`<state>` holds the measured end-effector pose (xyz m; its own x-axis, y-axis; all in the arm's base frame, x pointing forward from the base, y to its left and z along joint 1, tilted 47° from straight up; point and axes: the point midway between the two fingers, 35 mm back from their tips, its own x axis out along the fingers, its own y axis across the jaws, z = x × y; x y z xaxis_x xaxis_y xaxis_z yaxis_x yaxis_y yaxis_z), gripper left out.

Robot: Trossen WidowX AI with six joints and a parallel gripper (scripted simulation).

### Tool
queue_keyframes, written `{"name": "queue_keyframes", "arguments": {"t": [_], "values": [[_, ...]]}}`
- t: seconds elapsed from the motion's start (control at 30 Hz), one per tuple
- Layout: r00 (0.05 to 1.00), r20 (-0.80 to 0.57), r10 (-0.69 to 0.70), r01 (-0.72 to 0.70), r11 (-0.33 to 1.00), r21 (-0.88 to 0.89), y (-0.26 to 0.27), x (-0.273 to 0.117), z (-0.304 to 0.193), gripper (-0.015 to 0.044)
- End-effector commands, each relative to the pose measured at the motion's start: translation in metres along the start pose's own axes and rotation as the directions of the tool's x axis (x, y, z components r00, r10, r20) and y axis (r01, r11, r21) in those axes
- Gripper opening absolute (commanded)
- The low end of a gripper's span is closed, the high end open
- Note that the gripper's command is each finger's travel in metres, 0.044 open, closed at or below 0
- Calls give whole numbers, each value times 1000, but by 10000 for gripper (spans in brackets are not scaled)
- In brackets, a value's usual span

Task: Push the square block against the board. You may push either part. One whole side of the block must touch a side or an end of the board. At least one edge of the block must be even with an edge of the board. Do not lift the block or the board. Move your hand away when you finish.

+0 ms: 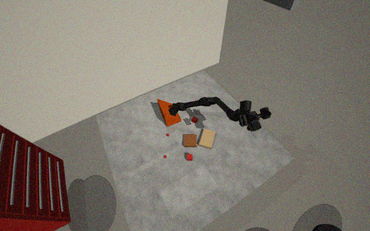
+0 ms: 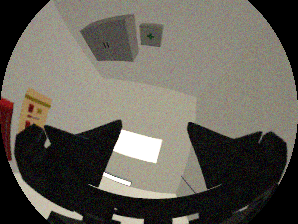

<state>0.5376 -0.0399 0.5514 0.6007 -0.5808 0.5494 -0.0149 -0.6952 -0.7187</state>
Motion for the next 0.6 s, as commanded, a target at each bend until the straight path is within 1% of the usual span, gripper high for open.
{"name": "queue_keyframes", "arguments": {"t": [0.0, 0.13, 0.47, 0.57], "values": [[1000, 0, 0, 0, 1000, 0, 0, 0, 0, 374], [1000, 23, -2, 2, 1000, 7, 3, 0, 7, 269], [984, 179, -1, -9, 998, 59, 29, -2, 50, 6], [974, 226, 4, -23, 997, 78, 38, -4, 62, 0]]}}
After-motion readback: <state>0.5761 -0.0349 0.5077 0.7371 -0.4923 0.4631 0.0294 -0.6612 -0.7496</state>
